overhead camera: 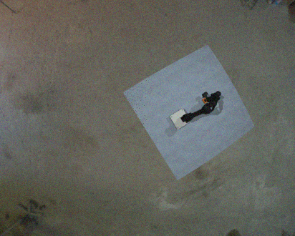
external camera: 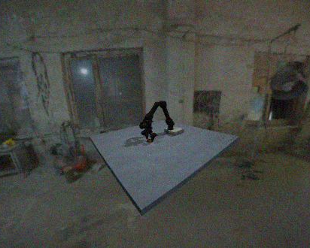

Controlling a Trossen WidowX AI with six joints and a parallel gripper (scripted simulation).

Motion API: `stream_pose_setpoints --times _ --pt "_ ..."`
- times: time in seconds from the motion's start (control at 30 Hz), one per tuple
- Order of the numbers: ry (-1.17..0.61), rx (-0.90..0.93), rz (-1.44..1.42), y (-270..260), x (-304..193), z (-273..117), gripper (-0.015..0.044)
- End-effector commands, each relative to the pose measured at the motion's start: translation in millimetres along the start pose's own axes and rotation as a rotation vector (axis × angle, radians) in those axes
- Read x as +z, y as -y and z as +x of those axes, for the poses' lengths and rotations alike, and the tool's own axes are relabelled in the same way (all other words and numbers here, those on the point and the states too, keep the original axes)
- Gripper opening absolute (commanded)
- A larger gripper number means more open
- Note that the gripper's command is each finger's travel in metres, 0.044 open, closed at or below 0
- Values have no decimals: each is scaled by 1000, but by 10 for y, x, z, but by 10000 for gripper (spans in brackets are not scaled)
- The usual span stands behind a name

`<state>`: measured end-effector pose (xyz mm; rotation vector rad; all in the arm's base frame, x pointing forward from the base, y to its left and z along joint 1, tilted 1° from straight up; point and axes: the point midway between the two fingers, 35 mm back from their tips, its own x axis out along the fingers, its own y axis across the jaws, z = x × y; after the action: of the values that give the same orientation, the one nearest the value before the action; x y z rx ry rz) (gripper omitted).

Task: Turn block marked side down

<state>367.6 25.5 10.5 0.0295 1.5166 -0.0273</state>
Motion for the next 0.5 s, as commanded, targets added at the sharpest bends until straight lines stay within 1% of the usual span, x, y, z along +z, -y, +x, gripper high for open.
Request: stream_pose_setpoints --times 0.0,0.1,0.47 --pt "-6 3 4 -2 -22 30 361" --pt "-6 3 4 -2 -22 30 282" --pt "-6 3 4 -2 -22 30 209"
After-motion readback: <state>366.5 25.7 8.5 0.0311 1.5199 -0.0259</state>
